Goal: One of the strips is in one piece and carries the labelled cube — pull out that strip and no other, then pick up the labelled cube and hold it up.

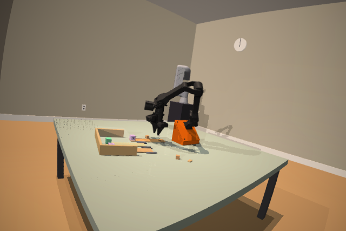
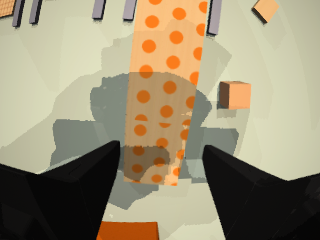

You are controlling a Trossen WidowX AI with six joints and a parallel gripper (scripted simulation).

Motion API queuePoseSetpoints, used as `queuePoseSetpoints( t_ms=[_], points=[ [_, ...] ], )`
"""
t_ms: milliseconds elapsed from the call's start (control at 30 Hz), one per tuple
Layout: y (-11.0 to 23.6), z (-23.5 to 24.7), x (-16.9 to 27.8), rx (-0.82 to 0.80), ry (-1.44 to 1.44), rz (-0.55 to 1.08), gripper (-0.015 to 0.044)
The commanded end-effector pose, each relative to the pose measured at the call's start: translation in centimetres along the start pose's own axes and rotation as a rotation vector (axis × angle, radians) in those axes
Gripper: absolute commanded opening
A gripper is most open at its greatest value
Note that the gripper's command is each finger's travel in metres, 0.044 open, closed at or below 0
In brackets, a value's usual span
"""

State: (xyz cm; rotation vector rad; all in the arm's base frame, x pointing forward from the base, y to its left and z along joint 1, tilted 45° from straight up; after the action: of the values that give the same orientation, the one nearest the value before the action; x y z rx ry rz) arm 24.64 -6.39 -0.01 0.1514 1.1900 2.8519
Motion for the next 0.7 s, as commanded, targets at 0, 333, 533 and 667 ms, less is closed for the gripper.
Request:
queuePoseSetpoints(
  t_ms=[0, 333, 533, 667],
  points=[
    [0.2, 0.0, -1.5, -0.004, -0.002, 0.001, 0.0368],
    [0.7, -0.2, -5.1, -0.003, 0.0, -0.001, 0.044],
    [1.0, -0.3, -7.3, -0.003, 0.001, -0.002, 0.044],
    [1.2, -0.3, -8.8, -0.003, 0.002, -0.003, 0.044]
  ],
)
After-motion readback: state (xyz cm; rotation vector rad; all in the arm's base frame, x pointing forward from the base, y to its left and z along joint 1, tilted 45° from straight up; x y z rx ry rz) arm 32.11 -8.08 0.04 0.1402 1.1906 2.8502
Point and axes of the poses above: the point midway between the two fingers, 35 mm back from their tips, its own y axis back along the fingers, its own z axis across the jaws, x = y × z, the point moved 8 cm from there along y, back along the fingers
